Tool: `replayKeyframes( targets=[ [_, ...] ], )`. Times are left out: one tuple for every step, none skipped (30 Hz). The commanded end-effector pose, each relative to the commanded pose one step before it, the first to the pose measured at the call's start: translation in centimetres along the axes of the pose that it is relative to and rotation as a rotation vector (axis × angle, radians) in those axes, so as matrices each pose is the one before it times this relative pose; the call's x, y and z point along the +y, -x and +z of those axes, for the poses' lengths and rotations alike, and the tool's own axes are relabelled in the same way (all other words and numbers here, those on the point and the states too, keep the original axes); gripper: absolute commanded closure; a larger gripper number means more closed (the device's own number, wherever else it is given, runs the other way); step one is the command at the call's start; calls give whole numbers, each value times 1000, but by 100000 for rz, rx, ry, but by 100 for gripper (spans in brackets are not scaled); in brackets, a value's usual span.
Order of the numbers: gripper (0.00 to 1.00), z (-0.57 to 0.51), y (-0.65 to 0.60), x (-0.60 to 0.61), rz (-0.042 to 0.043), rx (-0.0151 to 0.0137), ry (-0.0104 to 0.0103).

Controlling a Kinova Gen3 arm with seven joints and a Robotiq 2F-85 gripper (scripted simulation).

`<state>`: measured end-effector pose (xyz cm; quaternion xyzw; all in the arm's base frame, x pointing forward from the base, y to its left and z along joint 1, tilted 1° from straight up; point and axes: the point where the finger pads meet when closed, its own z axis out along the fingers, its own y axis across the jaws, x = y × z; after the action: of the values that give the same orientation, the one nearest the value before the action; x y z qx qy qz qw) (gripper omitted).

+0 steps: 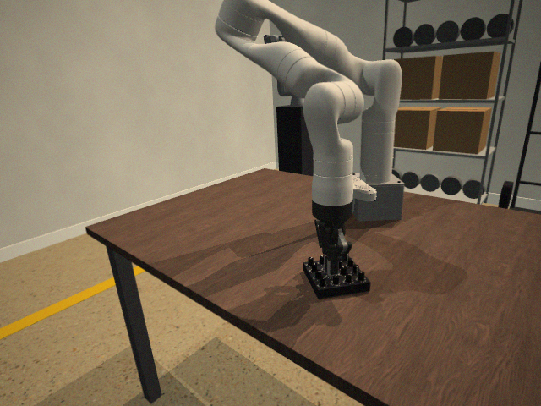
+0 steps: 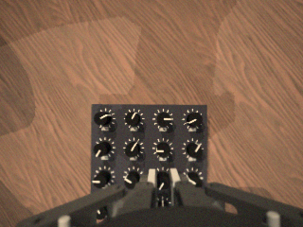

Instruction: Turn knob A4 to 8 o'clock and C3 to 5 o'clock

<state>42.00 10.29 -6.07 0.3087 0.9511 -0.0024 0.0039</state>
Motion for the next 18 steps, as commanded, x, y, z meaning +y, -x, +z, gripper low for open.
replayKeyframes(
  targets=[
    [92, -59, 37, 34, 21, -115, 86],
    [92, 0, 0, 0, 0, 0, 0],
    [92, 0, 0, 0, 40, 0, 0],
    [92, 0, 0, 0, 53, 0, 0],
    [92, 0, 0, 0, 67, 0, 0],
    [92, 0, 0, 0, 83, 0, 0],
    [92, 0, 0, 0, 100, 0, 0],
    [92, 0, 0, 0, 118, 0, 0],
    [92, 0, 0, 0, 138, 0, 0],
    [92, 0, 0, 0, 159, 0, 0],
    [92, 0, 0, 0, 181, 0, 0],
    [92, 0, 0, 0, 204, 0, 0],
    [92, 0, 0, 0, 228, 0, 0],
    [92, 0, 0, 0, 253, 0, 0],
    [92, 0, 0, 0, 279, 0, 0],
    [92, 0, 0, 0, 306, 0, 0],
    [92, 0, 0, 0, 334, 0, 0],
    [92, 0, 0, 0, 0, 0, 0]
  ],
)
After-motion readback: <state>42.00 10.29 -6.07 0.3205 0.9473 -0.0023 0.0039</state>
